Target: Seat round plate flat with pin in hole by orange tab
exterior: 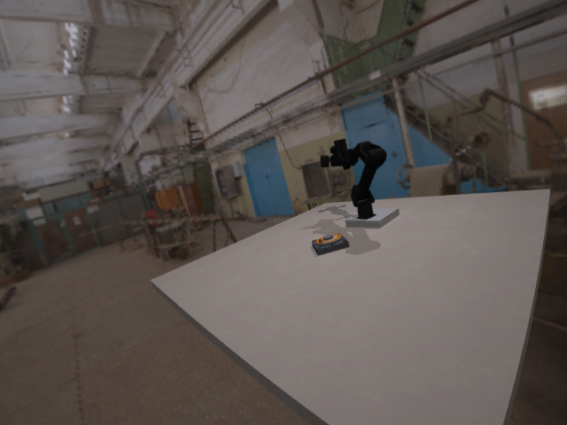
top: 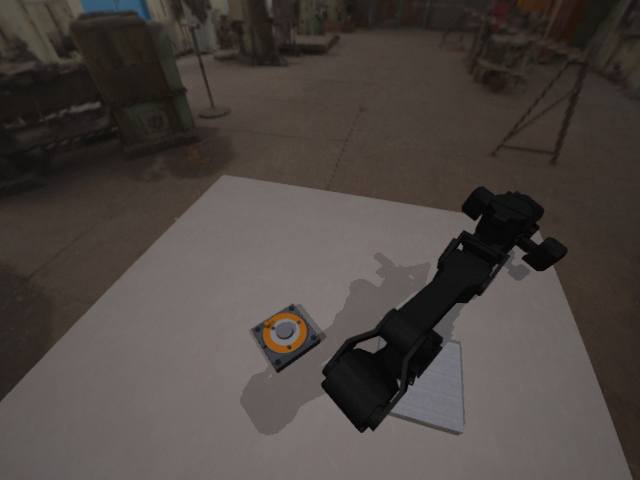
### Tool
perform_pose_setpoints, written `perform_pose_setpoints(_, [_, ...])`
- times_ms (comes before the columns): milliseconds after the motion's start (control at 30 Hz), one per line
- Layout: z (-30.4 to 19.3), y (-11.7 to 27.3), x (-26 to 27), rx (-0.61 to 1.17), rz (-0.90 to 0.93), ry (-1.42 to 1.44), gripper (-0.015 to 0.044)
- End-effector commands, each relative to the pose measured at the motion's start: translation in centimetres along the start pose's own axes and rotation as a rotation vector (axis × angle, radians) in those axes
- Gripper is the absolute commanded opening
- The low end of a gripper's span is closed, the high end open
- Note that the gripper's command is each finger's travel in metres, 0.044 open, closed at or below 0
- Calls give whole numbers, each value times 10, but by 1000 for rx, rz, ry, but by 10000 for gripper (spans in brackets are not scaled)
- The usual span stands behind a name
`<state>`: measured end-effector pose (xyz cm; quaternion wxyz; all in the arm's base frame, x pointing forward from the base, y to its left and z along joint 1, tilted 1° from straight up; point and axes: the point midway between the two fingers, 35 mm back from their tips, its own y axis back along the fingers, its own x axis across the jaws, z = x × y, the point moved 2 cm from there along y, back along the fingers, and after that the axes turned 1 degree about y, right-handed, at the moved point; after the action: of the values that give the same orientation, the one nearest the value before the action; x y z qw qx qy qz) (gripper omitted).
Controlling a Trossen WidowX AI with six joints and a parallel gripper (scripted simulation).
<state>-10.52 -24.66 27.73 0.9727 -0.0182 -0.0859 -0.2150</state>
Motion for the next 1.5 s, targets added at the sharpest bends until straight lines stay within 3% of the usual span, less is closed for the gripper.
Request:
perform_pose_setpoints(0, [-22, -10, 56, 176, 181, 57, 0])
perform_pose_setpoints(400, [-80, 25, 180, 535, 591, 268, 0])
perform_pose_setpoints(667, [-119, 94, 252, 738, 879, 476, 0])
perform_pose_setpoints(833, [-146, 162, 286, 872, 1070, 650, 0])
perform_pose_setpoints(900, [-150, 172, 289, 887, 1097, 684, 0])
perform_pose_setpoints(1100, [-176, 264, 302, 984, 1314, 998, 0])
perform_pose_setpoints(1167, [-178, 274, 301, 992, 1337, 1034, 0])
perform_pose_setpoints(1367, [-194, 365, 284, 1035, 1515, 1370, 0])
perform_pose_setpoints(1467, [-197, 385, 276, 1035, 1552, 1458, 0])
